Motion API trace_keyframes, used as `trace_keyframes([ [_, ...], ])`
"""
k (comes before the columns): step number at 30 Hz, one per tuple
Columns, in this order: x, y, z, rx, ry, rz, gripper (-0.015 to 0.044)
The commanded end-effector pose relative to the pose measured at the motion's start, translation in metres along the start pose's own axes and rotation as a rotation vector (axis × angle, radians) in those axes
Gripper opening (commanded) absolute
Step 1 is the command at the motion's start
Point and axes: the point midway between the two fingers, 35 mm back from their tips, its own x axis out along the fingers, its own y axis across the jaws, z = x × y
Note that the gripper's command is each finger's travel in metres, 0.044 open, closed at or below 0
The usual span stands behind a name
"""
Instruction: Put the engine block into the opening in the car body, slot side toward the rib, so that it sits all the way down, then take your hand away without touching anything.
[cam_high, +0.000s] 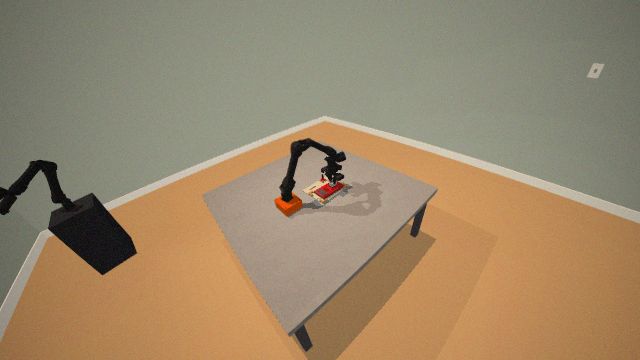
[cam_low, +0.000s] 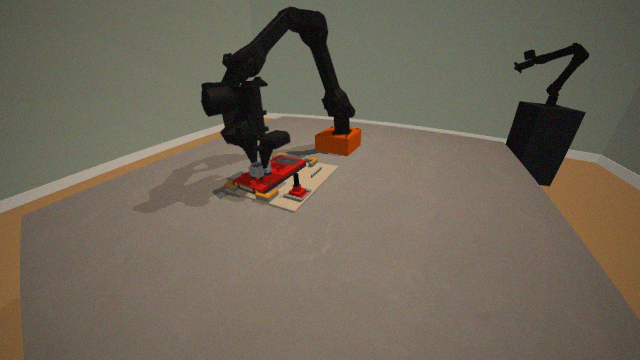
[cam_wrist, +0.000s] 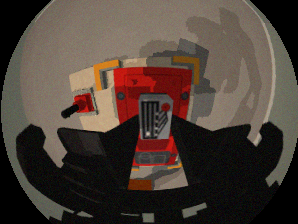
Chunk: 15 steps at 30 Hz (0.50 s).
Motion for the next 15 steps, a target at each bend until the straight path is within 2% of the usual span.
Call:
trace_keyframes([
  [1,0.0015,0.0003,0.0001,-0.005,0.0,0.002,0.0158],
  [15,0.0044,0.0003,0.0001,-0.004,0.0,0.002,0.0158],
])
